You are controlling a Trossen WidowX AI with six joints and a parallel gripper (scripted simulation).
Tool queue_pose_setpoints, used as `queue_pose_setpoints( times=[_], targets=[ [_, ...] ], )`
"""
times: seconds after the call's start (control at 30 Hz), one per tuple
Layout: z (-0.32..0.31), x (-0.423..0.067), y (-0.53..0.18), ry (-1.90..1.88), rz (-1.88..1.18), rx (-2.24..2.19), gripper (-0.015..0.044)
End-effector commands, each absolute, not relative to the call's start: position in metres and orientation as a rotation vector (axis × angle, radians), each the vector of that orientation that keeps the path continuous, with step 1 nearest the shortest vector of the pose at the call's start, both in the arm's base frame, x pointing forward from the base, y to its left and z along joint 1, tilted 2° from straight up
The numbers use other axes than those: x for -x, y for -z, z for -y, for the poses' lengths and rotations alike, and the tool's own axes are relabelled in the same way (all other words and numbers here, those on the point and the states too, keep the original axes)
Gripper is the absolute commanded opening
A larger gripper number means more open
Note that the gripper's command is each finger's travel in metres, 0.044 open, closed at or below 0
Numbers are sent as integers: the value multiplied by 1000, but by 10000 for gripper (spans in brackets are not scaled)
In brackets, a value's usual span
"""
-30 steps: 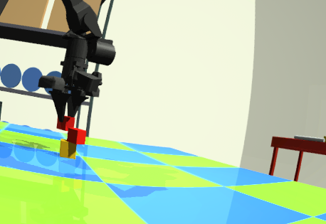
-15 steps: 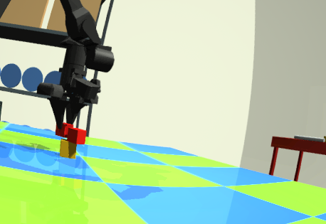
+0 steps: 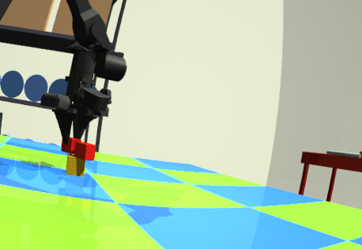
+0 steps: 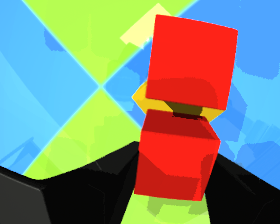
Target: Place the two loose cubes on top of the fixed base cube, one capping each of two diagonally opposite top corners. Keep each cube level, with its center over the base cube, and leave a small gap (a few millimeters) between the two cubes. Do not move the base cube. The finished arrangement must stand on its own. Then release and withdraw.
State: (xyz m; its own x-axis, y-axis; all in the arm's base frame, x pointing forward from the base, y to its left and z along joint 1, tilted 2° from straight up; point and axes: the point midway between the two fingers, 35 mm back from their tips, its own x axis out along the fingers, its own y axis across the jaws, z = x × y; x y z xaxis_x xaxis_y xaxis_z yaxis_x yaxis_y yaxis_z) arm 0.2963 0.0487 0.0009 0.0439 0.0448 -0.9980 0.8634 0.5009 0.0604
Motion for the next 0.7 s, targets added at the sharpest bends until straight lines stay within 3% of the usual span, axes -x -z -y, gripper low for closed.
queue_pose_setpoints(
  times=[0.0, 0.23, 0.37, 0.67],
  targets=[
    [-48, -295, 0, 766, -1397, -855, 105],
    [-48, -295, 0, 766, -1397, -855, 105],
    [-48, -295, 0, 766, -1397, -855, 205],
    [-48, -296, -10, 762, -1397, -861, 205]
  ],
)
